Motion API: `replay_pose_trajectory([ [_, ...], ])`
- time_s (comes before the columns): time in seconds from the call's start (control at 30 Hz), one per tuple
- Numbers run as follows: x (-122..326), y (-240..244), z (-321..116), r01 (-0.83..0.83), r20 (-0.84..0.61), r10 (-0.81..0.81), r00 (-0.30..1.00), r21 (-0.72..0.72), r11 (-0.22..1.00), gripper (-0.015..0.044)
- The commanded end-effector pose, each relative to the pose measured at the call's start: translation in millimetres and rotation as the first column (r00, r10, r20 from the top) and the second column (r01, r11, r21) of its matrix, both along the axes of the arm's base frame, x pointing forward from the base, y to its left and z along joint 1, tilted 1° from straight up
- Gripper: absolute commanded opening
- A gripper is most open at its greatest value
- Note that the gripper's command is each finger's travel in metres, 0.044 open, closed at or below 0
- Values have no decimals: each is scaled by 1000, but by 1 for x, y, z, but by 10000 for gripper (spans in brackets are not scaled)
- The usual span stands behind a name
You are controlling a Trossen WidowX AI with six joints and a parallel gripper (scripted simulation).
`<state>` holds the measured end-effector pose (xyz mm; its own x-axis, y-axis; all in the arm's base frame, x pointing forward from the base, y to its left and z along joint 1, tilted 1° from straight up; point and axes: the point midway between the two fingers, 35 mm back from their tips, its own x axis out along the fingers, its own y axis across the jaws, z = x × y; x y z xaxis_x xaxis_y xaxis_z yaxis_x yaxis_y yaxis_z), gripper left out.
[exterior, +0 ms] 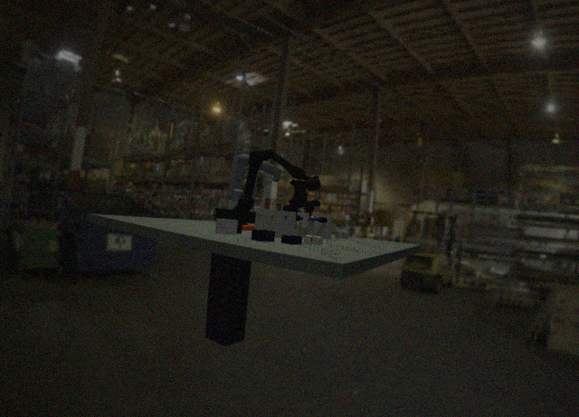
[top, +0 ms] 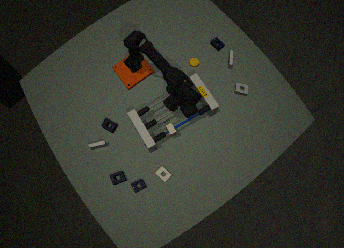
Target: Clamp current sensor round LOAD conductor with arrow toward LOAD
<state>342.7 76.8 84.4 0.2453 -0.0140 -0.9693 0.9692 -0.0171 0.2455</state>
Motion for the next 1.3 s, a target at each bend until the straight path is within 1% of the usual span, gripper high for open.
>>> replay_pose_trajectory([
  [0.0,0,0,0,0,-6,0,1000,0,1000,0],
  [0.23,0,0,0,2,-143,-1,990,3,1000,0],
  [0.67,0,0,-5,3,-146,-2,989,2,1000,0],
  [1.0,-1,-1,-1,5,-149,-5,989,0,1000,261],
  [1.27,-1,-1,-1,5,-149,-5,989,0,1000,261],
])
